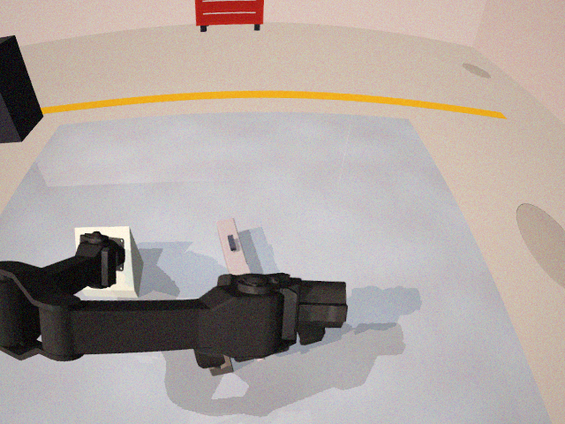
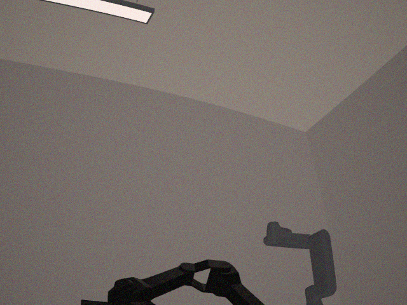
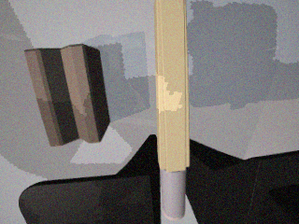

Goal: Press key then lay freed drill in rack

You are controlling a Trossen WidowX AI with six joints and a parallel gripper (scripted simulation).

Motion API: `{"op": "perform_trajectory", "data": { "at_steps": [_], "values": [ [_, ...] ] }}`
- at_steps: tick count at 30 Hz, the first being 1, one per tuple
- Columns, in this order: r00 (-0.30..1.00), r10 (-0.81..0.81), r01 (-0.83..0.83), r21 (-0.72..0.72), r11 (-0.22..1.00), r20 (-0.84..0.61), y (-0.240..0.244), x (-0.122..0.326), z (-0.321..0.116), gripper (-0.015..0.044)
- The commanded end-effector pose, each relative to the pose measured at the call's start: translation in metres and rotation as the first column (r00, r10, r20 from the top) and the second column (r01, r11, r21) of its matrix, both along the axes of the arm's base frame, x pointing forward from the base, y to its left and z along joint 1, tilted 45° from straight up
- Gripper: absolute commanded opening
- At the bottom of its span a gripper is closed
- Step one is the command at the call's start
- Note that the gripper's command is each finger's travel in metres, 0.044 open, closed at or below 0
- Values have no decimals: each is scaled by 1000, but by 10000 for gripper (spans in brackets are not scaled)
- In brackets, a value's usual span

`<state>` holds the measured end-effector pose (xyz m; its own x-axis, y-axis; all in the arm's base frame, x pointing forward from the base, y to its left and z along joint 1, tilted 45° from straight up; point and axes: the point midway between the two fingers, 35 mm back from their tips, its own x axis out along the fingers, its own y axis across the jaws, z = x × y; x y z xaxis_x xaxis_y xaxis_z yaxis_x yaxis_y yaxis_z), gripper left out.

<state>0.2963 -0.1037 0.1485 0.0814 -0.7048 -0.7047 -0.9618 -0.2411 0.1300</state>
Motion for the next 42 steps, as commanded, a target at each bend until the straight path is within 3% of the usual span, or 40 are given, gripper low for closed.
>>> {"op": "perform_trajectory", "data": {
  "at_steps": [1,42],
  "values": [
    [1000,2,-2,-3,1000,7,2,2,2,0],
    [1000,2,-2,-2,1000,7,6,5,6,0]
  ]
}}
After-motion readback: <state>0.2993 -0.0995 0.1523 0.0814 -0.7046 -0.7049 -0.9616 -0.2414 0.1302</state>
